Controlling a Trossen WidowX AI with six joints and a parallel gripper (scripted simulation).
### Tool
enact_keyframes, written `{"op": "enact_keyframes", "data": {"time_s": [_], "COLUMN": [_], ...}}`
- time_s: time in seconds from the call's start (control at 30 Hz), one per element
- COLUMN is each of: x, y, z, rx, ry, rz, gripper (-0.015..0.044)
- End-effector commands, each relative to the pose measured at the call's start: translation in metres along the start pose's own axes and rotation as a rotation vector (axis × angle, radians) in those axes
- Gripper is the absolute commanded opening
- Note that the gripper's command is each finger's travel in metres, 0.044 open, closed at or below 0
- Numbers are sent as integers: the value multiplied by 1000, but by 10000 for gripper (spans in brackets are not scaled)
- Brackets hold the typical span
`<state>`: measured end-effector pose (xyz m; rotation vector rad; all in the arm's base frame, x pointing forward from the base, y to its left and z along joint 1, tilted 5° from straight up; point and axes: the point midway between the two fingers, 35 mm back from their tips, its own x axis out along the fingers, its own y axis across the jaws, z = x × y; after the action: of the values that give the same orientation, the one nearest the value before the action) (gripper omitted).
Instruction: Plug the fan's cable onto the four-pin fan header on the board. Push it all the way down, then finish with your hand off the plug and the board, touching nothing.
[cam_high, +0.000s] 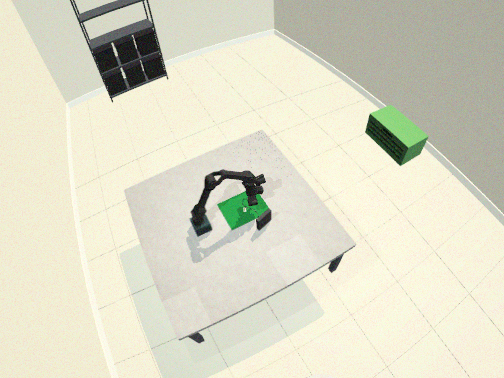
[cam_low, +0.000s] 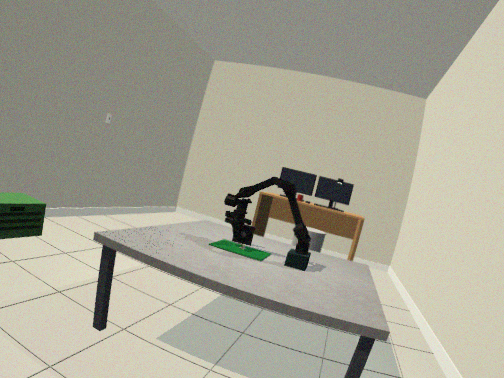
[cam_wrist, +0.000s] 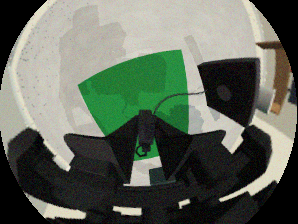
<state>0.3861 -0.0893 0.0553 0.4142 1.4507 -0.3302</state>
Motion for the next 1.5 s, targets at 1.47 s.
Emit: {"op": "enact_keyframes", "data": {"time_s": [1.47], "x": [4], "y": [-24], "z": [-55], "rx": [-1359], "ry": [1], "rz": [5], "gripper": [0]}}
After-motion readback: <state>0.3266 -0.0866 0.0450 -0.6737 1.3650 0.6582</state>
